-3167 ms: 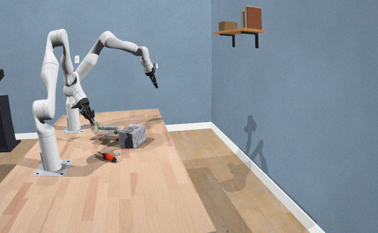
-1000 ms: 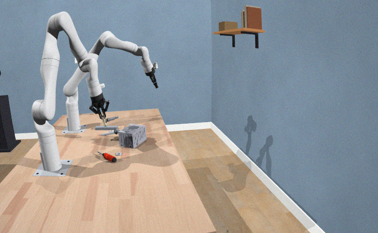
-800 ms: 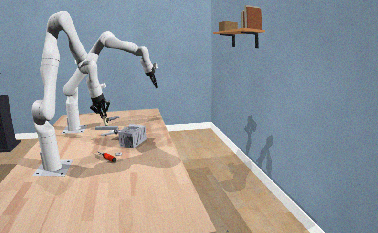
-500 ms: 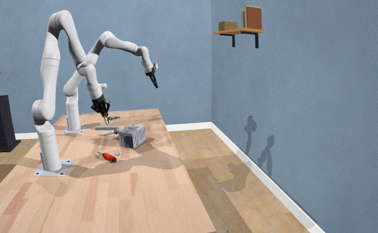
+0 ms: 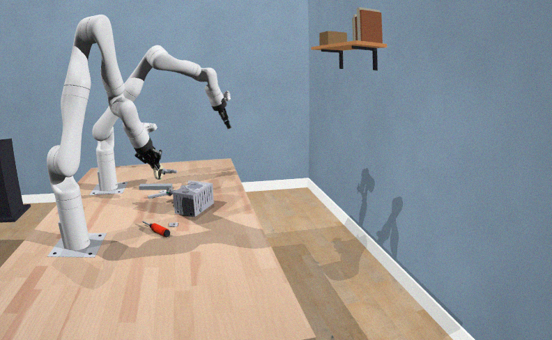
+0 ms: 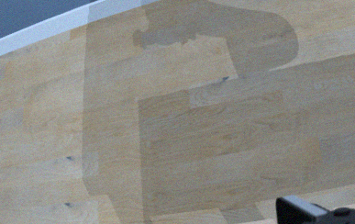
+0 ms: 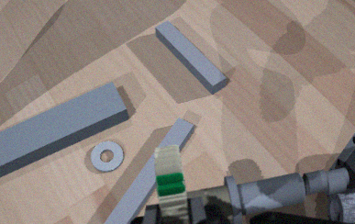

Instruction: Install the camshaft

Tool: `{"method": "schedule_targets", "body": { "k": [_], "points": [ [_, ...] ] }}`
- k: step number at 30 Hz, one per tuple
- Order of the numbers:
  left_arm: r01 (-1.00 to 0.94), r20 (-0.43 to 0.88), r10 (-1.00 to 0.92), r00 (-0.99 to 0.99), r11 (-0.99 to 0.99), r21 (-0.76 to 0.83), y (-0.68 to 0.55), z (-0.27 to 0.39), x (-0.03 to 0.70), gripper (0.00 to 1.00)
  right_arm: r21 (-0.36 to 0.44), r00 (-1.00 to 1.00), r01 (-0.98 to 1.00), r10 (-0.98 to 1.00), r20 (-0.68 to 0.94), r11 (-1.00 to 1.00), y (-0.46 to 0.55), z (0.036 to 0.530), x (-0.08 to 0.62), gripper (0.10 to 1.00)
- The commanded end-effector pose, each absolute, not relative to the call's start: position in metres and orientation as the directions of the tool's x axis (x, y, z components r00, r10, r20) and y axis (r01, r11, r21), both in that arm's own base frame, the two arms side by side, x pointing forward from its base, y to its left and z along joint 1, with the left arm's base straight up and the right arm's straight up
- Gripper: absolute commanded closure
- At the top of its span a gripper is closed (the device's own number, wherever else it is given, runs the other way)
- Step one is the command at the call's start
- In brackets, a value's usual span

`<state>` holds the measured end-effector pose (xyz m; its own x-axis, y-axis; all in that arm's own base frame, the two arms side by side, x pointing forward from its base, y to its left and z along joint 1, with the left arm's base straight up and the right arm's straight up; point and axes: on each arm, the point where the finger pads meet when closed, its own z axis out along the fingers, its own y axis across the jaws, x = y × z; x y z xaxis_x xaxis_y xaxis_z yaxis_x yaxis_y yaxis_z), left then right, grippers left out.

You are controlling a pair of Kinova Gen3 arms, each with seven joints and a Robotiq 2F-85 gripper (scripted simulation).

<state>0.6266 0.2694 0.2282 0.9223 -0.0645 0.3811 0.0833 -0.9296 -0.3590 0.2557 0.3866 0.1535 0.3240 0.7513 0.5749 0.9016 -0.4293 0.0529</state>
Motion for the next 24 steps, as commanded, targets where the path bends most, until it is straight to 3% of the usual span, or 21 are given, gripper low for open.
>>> {"method": "schedule_targets", "body": {
  "k": [1, 24],
  "points": [
    [0.084, 0.384, -0.065, 0.921, -0.929, -0.360, 0.2697, 0.2299, 0.6270, 0.001, 0.027, 0.346, 0.891, 0.717, 0.605, -0.454, 0.3885, 0.1544, 0.2579, 0.930],
    [0.084, 0.384, -0.065, 0.921, -0.929, -0.360, 0.2697, 0.2299, 0.6270, 0.001, -0.003, 0.385, 0.868, 0.669, 0.636, -0.496, 0.3903, 0.1556, 0.2606, 0.930]
  ]
}}
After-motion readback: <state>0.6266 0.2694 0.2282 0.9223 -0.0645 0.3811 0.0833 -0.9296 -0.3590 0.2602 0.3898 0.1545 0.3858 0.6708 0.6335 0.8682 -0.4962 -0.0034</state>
